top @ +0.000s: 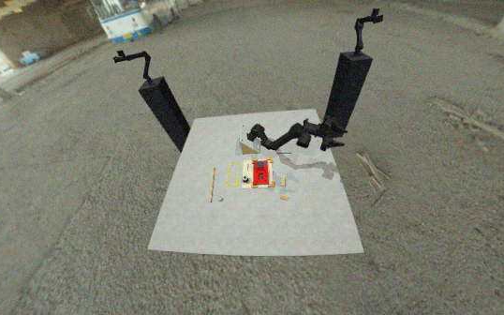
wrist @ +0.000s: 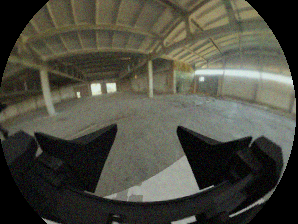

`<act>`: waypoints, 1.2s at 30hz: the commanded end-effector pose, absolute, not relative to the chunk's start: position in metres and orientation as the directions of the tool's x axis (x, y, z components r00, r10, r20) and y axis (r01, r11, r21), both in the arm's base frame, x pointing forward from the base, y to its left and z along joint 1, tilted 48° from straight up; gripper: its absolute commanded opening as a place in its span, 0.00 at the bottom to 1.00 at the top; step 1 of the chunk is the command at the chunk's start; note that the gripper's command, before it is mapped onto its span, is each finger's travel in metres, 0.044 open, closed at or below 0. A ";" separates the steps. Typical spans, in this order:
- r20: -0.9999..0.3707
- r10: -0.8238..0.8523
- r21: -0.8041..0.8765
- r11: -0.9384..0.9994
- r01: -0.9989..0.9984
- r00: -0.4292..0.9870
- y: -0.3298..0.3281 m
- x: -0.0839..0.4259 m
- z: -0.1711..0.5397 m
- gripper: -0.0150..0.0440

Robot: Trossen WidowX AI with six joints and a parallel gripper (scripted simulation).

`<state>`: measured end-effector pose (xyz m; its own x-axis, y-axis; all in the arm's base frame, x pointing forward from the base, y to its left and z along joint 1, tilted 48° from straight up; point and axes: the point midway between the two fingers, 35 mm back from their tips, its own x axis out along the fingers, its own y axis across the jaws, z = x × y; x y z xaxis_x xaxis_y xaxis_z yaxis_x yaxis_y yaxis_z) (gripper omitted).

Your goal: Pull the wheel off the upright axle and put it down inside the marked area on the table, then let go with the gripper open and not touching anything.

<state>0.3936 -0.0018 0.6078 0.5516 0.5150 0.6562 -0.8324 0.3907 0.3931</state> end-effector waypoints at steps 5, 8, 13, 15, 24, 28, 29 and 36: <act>0.705 0.475 0.348 0.415 -0.841 0.526 -0.021 0.363 0.630 0.76; 0.741 0.441 0.314 0.438 -0.842 0.506 -0.037 0.339 0.646 0.76; 0.795 0.420 0.217 0.479 -0.851 0.439 -0.042 0.286 0.675 0.76; 0.810 0.414 0.185 0.491 -0.851 0.415 -0.043 0.269 0.683 0.76; 0.862 0.390 0.056 0.560 -0.826 0.323 -0.048 0.195 0.710 0.76; 0.876 0.404 -0.049 0.619 -0.784 0.264 -0.037 0.152 0.720 0.76; 0.878 0.407 -0.064 0.623 -0.780 0.253 -0.035 0.144 0.721 0.76; 0.877 0.447 -0.179 0.644 -0.744 0.176 -0.008 0.086 0.730 0.76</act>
<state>0.1144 -0.0263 0.7268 0.2178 0.4198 0.8811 -0.7611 0.6381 -0.1159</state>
